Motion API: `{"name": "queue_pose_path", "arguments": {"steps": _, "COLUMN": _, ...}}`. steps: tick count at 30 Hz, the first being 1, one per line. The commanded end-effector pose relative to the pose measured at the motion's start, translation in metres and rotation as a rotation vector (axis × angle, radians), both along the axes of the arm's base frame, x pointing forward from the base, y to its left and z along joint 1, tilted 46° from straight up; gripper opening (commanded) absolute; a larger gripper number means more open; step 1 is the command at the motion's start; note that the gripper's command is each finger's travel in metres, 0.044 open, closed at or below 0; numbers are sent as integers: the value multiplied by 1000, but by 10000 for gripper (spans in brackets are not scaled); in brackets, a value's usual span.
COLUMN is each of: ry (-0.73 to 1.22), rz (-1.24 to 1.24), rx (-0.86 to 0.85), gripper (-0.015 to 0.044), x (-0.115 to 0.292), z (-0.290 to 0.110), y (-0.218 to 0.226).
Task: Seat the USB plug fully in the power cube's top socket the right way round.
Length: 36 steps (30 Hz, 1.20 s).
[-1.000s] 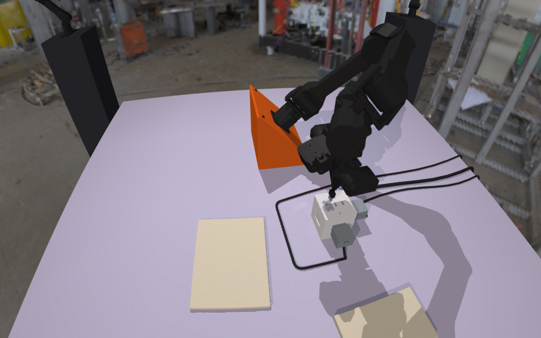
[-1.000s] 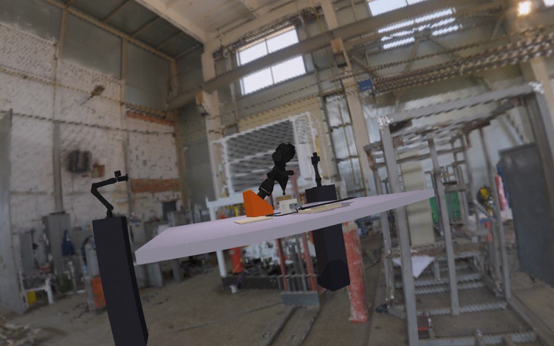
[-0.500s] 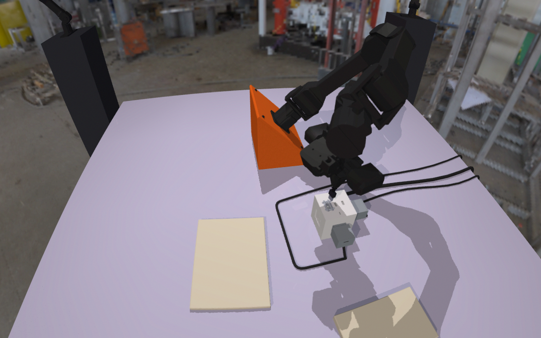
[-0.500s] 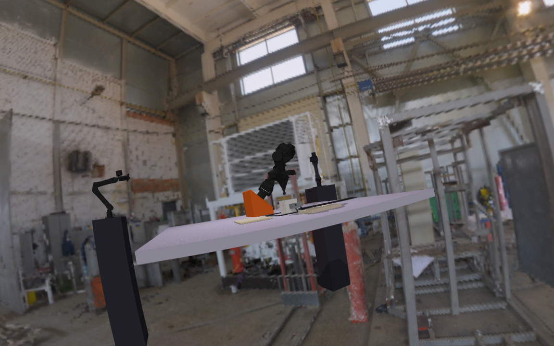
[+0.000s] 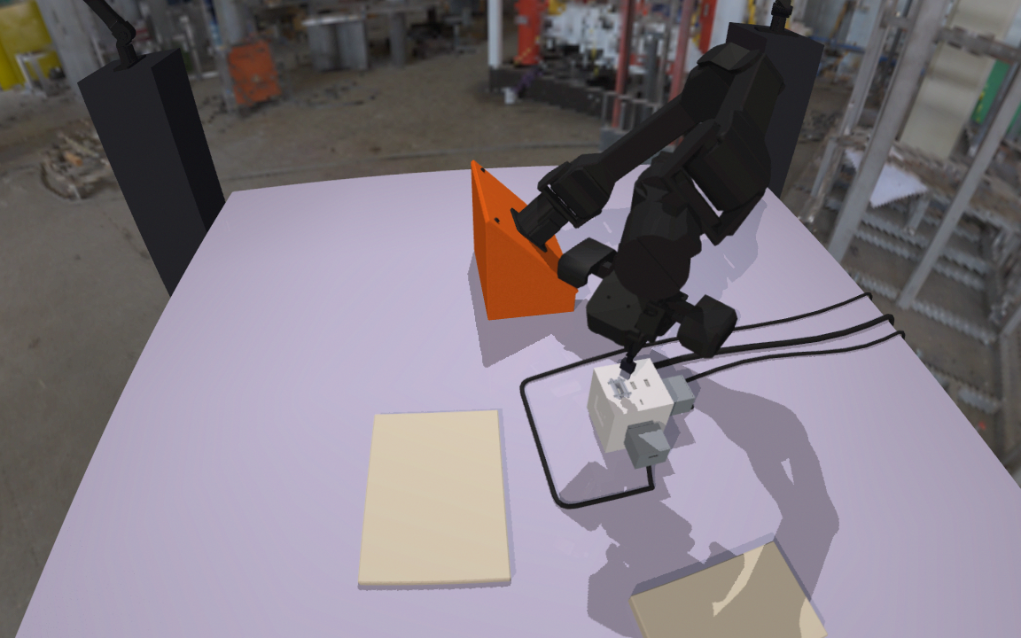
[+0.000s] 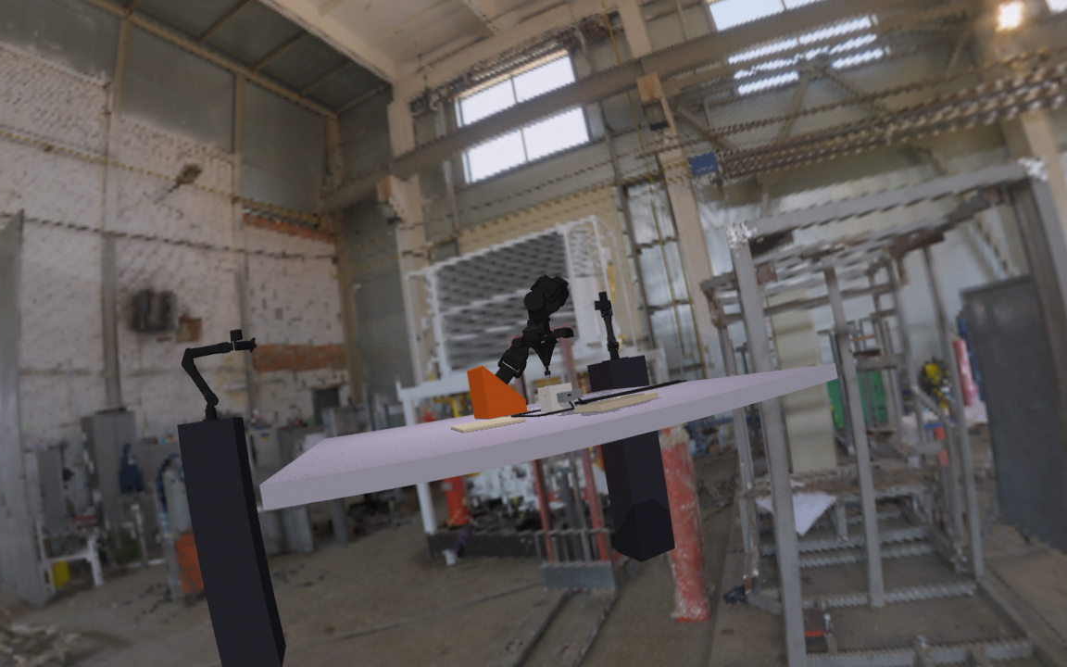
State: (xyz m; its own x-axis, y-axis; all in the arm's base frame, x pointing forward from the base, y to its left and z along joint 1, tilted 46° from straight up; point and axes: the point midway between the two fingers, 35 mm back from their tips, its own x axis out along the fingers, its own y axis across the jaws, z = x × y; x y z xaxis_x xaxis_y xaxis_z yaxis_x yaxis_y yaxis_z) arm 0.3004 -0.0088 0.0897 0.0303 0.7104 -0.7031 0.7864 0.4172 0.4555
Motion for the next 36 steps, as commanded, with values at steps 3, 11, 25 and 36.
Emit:
{"name": "queue_pose_path", "arguments": {"steps": 3, "ry": -123, "rz": 121, "rx": -6, "gripper": 0, "x": 0, "z": 0, "y": 0}}
{"name": "queue_pose_path", "arguments": {"steps": 11, "ry": -271, "rz": 269, "rx": -12, "gripper": 0, "x": 0, "z": 0, "y": 0}}
{"name": "queue_pose_path", "arguments": {"steps": 25, "ry": -532, "rz": 526, "rx": -23, "gripper": 0, "x": 0, "z": 0, "y": 0}}
{"name": "queue_pose_path", "arguments": {"steps": 36, "ry": -736, "rz": 729, "rx": -32, "gripper": 0, "x": 0, "z": 0, "y": 0}}
